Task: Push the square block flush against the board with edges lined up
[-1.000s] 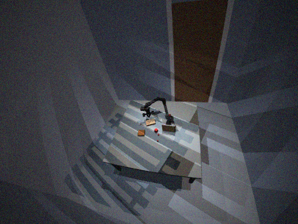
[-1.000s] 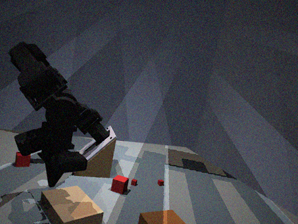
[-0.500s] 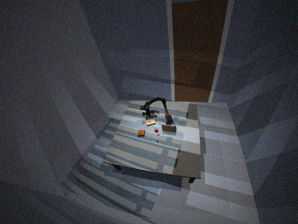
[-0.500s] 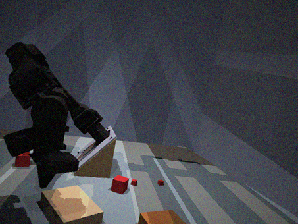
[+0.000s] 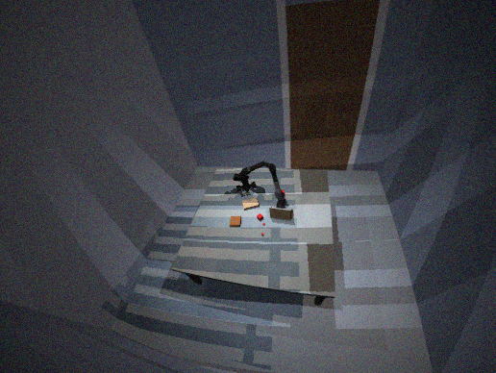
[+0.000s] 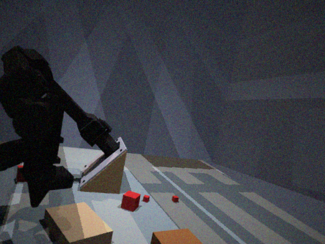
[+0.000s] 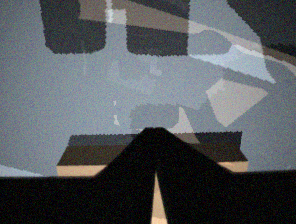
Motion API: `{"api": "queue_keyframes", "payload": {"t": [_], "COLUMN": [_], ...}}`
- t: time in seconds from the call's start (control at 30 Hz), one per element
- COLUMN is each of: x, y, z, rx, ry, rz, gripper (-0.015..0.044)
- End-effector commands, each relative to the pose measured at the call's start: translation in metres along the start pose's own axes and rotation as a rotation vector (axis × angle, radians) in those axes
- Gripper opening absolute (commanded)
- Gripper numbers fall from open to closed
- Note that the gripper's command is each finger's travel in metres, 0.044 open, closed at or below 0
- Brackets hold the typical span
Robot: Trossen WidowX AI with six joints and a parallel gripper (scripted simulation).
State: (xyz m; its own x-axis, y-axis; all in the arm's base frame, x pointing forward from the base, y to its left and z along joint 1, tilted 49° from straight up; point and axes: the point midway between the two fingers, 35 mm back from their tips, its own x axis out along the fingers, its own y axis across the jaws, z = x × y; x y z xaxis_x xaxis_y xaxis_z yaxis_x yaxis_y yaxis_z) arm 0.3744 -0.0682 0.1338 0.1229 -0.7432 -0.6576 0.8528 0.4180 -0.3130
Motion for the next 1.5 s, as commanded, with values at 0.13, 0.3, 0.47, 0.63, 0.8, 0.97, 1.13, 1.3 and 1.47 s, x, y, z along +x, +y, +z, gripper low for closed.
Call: {"api": "queue_keyframes", "payload": {"t": [0.13,0.3,0.47,0.63,0.8,0.97,1.13,1.3,1.47], "x": [-0.047,-0.049,-0.049,-0.049,-0.049,-0.049,-0.049,-0.049,-0.045], "y": [0.0,0.0,0.0,0.0,0.0,0.0,0.0,0.0,-0.006], "z": [-0.001,-0.001,-0.001,-0.001,-0.001,-0.001,-0.001,-0.001,-0.01], "rx": [-0.005,-0.004,-0.004,-0.004,-0.004,-0.004,-0.004,-0.004,-0.128], "ry": [0.004,0.004,0.004,0.004,0.004,0.004,0.004,0.004,0.0], "rz": [-0.003,-0.003,-0.003,-0.003,-0.003,-0.003,-0.003,-0.003,-0.002], "gripper": [0.0,0.0,0.0,0.0,0.0,0.0,0.0,0.0,0.0]}}
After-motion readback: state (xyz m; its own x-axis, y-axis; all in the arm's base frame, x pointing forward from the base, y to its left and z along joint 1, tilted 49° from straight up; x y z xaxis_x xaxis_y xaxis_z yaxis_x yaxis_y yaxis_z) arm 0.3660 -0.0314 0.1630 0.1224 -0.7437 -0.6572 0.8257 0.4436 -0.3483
